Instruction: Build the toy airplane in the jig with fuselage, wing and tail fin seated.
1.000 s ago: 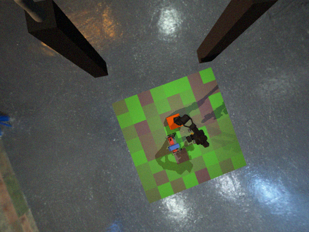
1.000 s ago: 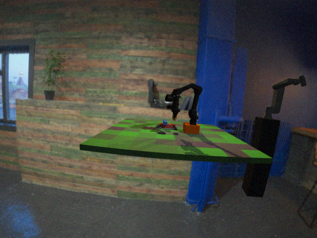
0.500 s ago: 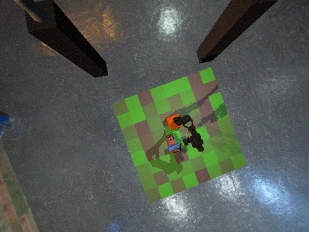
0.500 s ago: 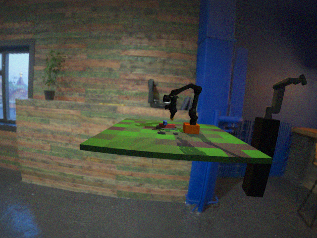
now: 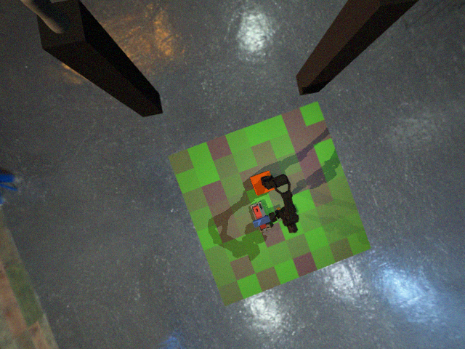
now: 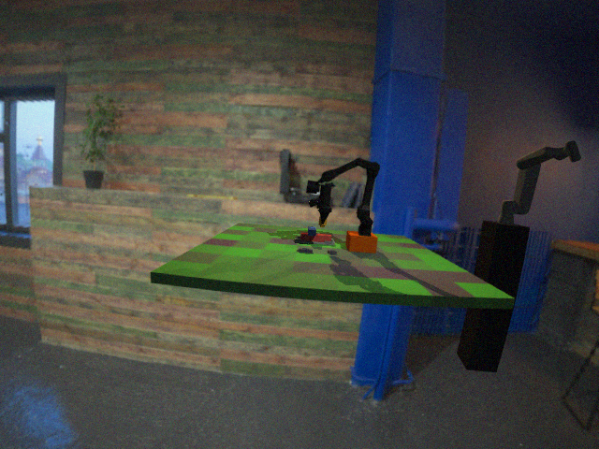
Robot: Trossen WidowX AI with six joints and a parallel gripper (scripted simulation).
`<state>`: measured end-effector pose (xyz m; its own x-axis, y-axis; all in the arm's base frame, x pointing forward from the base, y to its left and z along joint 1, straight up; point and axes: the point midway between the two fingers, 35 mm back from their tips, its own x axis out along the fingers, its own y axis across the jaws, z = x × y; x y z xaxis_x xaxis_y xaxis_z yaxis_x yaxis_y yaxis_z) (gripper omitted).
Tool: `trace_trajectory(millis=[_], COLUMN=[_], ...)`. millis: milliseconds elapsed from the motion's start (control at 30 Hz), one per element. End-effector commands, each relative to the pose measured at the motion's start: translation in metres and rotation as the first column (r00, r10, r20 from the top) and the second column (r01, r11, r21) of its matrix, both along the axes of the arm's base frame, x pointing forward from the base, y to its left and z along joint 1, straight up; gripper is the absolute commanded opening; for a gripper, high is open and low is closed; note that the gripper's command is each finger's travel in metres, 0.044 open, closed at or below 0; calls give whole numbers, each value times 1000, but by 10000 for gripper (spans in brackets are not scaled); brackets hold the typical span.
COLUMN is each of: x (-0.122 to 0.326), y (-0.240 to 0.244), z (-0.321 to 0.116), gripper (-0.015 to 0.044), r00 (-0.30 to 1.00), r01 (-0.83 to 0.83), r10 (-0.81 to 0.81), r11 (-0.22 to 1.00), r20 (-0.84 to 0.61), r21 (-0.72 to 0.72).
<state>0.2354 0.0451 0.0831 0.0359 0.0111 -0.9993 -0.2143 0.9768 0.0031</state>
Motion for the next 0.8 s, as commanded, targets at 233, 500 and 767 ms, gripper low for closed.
trace_trajectory(millis=[233,500,767], x=[5,6,4], y=[-36,-62,-88], z=[-10,-15,-20], gripper=[0,0,0], r00=[1000,1000,1000], r01=[6,14,21], r10=[-6,-14,-22], r11=[1000,1000,1000], r20=[-12,-13,-15], r21=[-5,-7,-9])
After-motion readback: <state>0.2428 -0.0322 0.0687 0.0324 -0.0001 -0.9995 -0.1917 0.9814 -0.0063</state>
